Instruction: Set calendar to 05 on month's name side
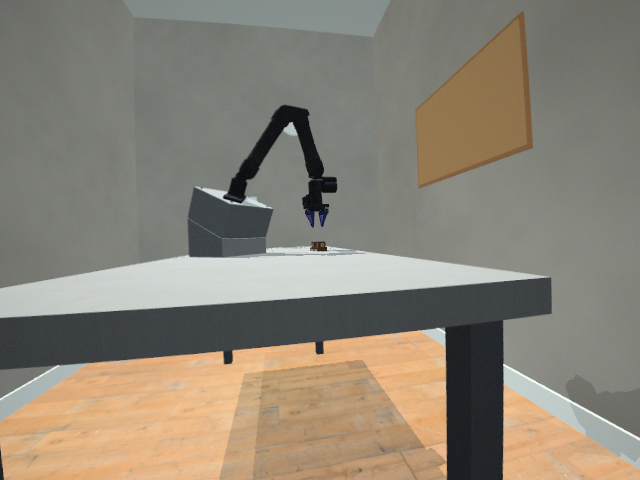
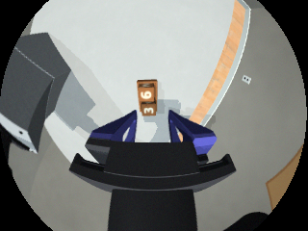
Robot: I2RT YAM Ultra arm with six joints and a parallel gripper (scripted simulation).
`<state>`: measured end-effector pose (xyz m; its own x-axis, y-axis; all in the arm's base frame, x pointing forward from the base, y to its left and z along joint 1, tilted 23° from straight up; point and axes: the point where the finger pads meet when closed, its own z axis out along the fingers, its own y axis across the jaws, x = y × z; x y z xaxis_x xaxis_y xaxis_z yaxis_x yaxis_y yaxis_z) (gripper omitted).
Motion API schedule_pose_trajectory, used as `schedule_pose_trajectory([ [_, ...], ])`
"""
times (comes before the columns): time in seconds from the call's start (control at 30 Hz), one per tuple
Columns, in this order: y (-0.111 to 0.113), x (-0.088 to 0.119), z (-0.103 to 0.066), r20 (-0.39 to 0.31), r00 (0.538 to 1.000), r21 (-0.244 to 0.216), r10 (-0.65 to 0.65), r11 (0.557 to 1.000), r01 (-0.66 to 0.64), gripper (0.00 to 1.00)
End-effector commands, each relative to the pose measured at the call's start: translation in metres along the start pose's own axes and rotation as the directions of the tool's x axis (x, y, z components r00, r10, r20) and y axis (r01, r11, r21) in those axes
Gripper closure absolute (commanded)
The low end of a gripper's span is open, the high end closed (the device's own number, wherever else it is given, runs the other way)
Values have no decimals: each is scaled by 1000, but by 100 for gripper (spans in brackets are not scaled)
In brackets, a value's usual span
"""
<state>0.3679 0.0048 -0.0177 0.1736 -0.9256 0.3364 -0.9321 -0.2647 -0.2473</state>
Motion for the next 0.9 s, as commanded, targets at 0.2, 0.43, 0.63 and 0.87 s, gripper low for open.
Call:
schedule_pose_trajectory([
  [0.2, 4, -3, -7, 6, 1000, -22, -5, 1000, 5, 0],
  [0.43, 4, -3, -7, 6, 1000, -22, -5, 1000, 5, 0],
  [0.63, 4, -3, -7, 6, 1000, -22, -5, 1000, 5, 0],
  [0.87, 4, -3, -8, 6, 1000, -22, -5, 1000, 5, 0],
])
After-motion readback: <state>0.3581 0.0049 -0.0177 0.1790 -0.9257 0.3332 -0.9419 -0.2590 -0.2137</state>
